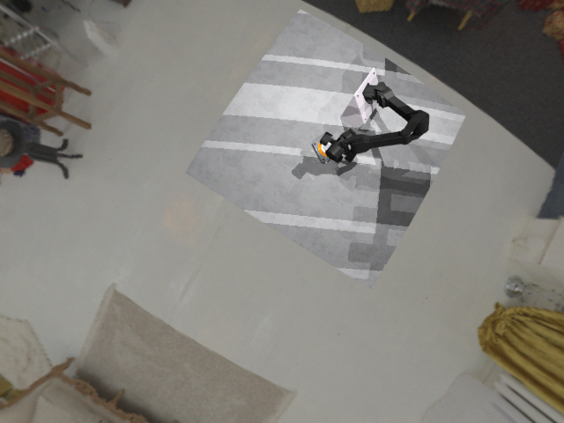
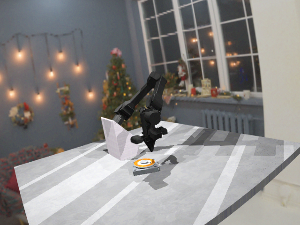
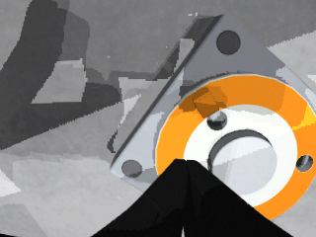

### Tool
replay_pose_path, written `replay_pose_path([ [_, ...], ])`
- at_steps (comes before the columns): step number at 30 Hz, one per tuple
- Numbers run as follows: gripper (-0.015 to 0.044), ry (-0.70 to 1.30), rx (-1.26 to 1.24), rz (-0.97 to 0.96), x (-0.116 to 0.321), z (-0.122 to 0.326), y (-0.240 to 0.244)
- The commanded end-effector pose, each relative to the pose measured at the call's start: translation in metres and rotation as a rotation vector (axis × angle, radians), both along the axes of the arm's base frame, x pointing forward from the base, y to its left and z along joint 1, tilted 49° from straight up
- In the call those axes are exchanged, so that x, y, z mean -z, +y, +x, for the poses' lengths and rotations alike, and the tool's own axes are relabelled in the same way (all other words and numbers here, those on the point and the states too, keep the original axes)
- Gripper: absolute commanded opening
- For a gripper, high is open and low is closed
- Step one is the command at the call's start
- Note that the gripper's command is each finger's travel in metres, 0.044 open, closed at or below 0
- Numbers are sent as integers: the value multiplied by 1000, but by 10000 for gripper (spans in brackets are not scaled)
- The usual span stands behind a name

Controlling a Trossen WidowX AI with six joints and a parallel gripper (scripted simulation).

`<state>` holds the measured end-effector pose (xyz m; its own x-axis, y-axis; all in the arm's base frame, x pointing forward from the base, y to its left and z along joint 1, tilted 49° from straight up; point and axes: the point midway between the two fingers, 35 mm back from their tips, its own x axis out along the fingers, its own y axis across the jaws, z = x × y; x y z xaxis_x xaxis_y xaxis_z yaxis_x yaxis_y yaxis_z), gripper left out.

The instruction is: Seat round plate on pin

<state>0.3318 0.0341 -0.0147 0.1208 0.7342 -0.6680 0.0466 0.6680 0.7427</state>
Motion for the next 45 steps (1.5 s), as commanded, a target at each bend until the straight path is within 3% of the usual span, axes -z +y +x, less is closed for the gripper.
replay_pose_path([
  [1,0,-11,-6,6,2,4,5],
  [10,0,-11,-6,9,29,9,36],
  [45,0,-12,-6,8,36,24,26],
])
